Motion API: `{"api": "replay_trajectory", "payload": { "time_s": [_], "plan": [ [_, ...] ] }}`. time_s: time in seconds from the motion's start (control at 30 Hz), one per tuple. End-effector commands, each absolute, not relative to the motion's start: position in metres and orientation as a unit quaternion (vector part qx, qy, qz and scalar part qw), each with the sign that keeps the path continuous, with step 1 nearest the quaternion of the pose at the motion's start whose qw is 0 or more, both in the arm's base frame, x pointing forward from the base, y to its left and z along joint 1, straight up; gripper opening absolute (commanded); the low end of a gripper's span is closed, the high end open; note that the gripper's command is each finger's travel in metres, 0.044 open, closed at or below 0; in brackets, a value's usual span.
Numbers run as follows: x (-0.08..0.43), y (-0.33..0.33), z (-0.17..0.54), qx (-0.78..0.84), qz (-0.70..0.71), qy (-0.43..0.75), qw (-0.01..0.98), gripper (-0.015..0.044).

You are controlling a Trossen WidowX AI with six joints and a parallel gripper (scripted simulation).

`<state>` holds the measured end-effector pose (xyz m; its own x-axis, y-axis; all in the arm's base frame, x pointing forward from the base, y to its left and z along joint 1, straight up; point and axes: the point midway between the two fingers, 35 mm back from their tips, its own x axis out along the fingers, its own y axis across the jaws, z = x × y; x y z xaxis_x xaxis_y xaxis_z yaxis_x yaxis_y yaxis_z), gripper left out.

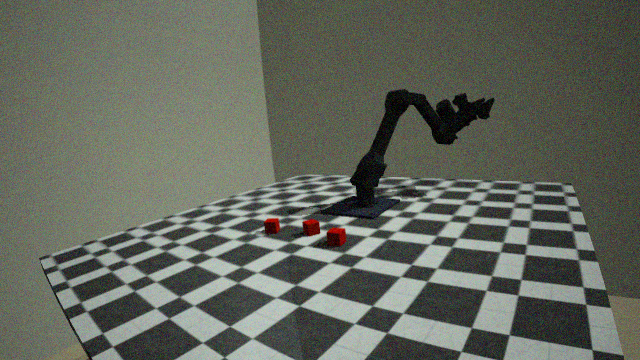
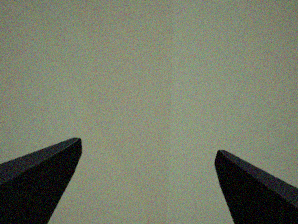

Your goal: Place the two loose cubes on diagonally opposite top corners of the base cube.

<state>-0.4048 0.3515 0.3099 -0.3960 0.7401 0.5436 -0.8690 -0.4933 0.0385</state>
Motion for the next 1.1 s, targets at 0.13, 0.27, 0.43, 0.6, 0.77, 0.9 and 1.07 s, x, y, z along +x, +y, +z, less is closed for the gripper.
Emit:
{"api": "replay_trajectory", "payload": {
  "time_s": [0.13, 0.27, 0.43, 0.6, 0.77, 0.9, 1.07],
  "plan": [
    [-0.37, 0.392, 0.304, 0.217, 0.807, -0.129, 0.534, 0.0269],
    [-0.333, 0.433, 0.297, 0.184, 0.792, -0.124, 0.569, 0.0265],
    [-0.281, 0.479, 0.289, 0.143, 0.769, -0.112, 0.612, 0.0265],
    [-0.221, 0.517, 0.279, 0.105, 0.742, -0.093, 0.655, 0.0265],
    [-0.155, 0.546, 0.269, 0.07, 0.71, -0.068, 0.697, 0.0265],
    [-0.099, 0.561, 0.261, 0.045, 0.681, -0.045, 0.729, 0.0265],
    [-0.027, 0.571, 0.25, 0.018, 0.641, -0.011, 0.767, 0.0265]
  ]
}}
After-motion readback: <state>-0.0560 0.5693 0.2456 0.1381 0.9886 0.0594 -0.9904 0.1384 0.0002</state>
